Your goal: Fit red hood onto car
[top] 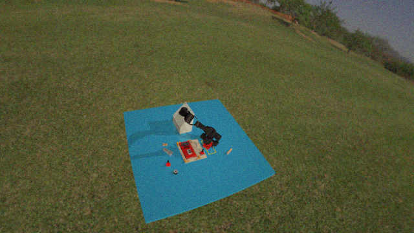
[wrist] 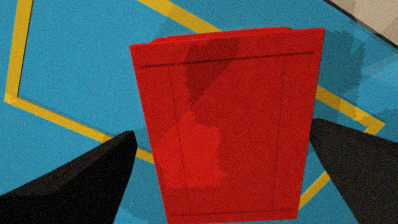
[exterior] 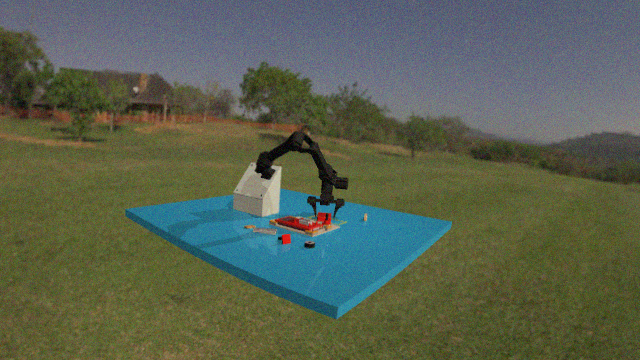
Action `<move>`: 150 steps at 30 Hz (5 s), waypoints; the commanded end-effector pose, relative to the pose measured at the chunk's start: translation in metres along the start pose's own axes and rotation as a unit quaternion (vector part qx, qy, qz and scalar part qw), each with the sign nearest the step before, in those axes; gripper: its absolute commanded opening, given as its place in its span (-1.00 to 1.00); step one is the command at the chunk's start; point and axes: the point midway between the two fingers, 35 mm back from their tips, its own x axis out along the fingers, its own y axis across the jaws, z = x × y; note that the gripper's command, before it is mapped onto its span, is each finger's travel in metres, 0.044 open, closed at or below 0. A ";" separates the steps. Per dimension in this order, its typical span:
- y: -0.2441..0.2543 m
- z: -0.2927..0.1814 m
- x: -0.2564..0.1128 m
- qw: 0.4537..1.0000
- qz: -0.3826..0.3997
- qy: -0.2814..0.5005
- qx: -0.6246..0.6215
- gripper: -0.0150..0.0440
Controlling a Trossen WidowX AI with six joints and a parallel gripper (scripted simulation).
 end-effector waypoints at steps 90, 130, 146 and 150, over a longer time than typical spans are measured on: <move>-0.048 0.172 -0.100 0.923 0.008 0.004 -0.385 -0.49; -0.081 0.217 -0.049 0.871 -0.005 0.000 -0.492 -0.49; -0.082 0.217 -0.049 0.871 -0.005 0.000 -0.492 -0.49; -0.082 0.216 -0.048 0.871 -0.005 0.000 -0.492 -0.49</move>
